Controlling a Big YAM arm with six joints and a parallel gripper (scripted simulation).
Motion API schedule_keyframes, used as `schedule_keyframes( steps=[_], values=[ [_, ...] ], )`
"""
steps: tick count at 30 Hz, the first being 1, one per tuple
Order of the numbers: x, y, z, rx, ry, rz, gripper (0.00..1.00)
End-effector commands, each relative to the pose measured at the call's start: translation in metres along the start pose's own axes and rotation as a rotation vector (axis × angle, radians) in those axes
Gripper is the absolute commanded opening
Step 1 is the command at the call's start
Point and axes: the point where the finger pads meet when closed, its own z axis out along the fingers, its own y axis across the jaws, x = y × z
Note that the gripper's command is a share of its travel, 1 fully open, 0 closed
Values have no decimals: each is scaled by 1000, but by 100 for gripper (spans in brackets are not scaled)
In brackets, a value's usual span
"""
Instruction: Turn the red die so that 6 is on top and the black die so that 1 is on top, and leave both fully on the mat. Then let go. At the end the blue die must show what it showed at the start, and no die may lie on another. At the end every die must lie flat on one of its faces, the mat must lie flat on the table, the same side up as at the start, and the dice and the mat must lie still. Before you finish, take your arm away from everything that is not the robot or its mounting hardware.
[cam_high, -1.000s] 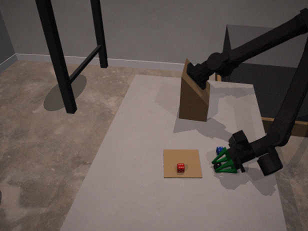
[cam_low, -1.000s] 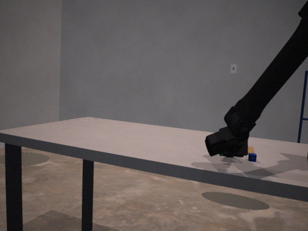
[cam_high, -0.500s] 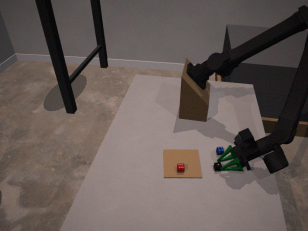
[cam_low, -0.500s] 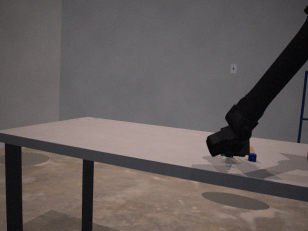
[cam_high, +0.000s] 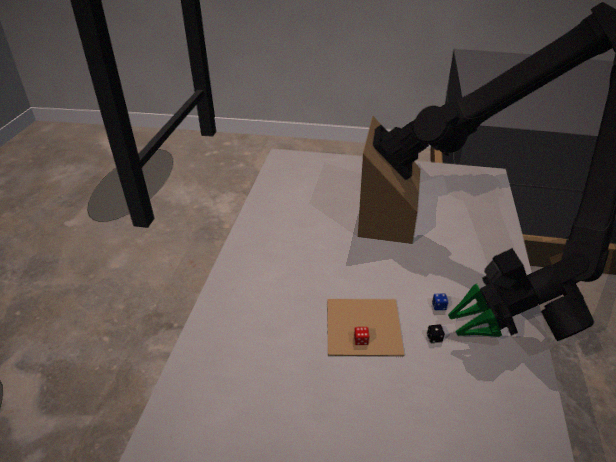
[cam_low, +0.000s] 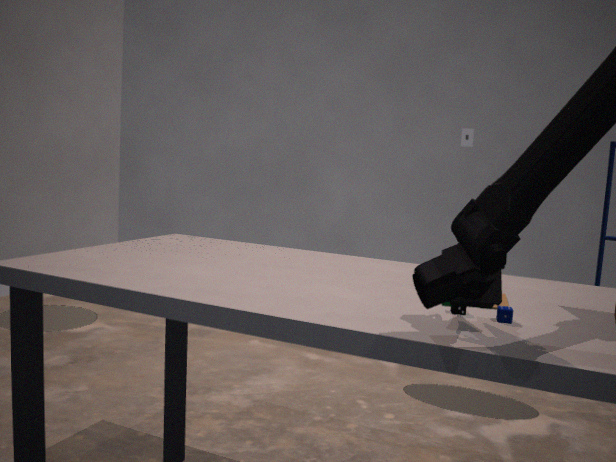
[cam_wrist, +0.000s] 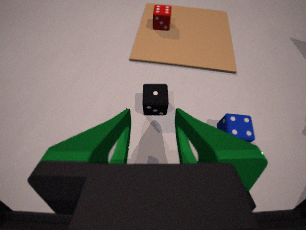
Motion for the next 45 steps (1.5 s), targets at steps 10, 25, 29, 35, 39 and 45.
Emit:
schedule_keyframes(
  steps=[10, 25, 29, 35, 39, 45],
  values=[
    [-36, 1, -16, 3, -6, 20, 40],
    [-64, 1, -32, 2, -6, 16, 40],
    [-64, -2, -20, 38, 20, 9, 40],
    [-67, -12, 3, 149, 245, -20, 40],
    [-73, -1, 6, 161, 484, -27, 40],
    [-94, 5, 3, 91, 874, -10, 40]
  ],
)
